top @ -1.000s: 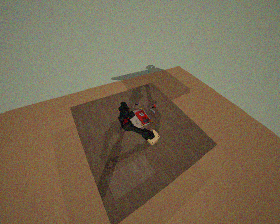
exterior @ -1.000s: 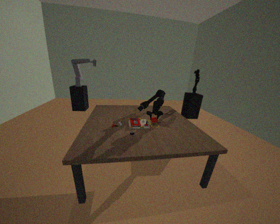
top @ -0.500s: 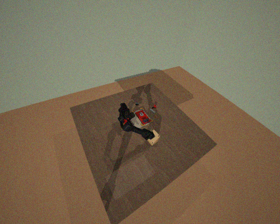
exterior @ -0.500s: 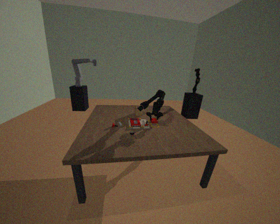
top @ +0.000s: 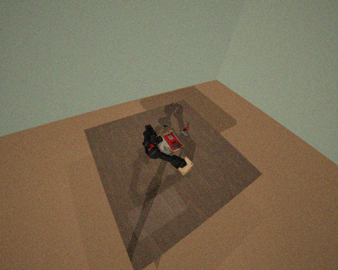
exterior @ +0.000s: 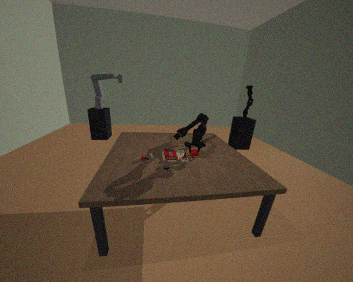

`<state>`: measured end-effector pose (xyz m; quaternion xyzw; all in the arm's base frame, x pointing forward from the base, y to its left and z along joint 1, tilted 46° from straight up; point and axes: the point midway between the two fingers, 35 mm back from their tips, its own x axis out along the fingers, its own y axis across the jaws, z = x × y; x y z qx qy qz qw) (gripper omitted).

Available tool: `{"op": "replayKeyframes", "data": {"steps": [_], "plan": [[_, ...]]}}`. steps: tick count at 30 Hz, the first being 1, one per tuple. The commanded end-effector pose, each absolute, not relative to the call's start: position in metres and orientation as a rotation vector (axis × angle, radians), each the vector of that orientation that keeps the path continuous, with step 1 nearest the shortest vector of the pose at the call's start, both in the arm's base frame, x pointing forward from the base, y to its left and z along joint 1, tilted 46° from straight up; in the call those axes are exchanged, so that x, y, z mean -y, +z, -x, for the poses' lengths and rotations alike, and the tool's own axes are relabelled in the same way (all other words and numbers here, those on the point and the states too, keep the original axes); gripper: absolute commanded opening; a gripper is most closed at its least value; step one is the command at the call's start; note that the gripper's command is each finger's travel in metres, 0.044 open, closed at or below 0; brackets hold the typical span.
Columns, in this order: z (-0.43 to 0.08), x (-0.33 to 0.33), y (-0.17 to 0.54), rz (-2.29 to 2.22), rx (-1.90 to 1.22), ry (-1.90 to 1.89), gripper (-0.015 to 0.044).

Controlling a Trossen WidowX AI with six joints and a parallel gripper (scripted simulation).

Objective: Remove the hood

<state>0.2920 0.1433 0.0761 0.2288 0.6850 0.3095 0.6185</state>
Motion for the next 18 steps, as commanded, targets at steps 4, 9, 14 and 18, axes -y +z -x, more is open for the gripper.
{"op": "replayKeyframes", "data": {"steps": [4, 9, 14, 18], "plan": [[-0.29, -0.1458, 0.0731, -0.533, -1.581, 0.712, 0.0], [-0.2897, -0.1475, 0.0714, -0.533, -1.581, 0.712, 0.0], [-0.2894, -0.1493, 0.0697, -0.533, -1.581, 0.712, 0.0], [-0.2891, -0.1507, 0.0683, -0.533, -1.58, 0.712, 0.0]]}}
